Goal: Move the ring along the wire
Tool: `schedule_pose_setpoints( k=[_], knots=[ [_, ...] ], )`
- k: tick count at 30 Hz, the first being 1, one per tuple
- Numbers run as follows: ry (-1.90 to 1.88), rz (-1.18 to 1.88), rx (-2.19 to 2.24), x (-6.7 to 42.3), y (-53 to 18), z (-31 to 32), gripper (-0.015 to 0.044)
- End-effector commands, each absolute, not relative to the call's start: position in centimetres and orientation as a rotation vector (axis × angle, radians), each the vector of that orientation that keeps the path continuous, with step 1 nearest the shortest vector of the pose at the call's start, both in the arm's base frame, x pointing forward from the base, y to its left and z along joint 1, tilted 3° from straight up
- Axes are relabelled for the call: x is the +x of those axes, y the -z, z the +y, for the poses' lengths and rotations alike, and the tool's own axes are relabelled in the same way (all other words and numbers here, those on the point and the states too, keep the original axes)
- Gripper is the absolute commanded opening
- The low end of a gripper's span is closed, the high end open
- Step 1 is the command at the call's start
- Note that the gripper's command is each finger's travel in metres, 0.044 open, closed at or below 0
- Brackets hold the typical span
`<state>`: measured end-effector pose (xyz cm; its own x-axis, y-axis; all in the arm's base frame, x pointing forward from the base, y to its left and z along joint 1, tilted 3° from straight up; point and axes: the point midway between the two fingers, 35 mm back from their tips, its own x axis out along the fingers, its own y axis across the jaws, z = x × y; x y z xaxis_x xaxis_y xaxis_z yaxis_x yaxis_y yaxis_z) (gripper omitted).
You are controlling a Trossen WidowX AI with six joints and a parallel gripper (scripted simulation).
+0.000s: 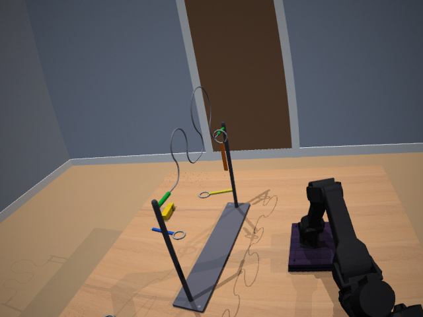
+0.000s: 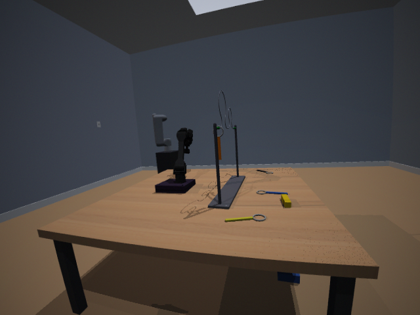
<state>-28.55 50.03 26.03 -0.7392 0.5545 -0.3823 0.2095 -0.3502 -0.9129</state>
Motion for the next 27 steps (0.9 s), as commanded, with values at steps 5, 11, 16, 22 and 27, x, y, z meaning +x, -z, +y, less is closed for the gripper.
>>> schedule_pose_setpoints(
  k=[5, 11, 16, 22, 27],
  knots=[
    [-2.204, -1.545, -0.995, -27.0, -26.3, 50.5, 0.0269],
    [-2.231, -1.293, -0.96, -22.7, -27.0, 51.4, 0.016],
    [-2.237, -1.088, -0.917, -19.0, -27.5, 51.9, 0.016],
    [-2.225, -0.853, -0.851, -14.7, -28.1, 52.2, 0.016],
    [-2.199, -0.669, -0.786, -11.2, -28.6, 52.1, 0.016]
  ],
)
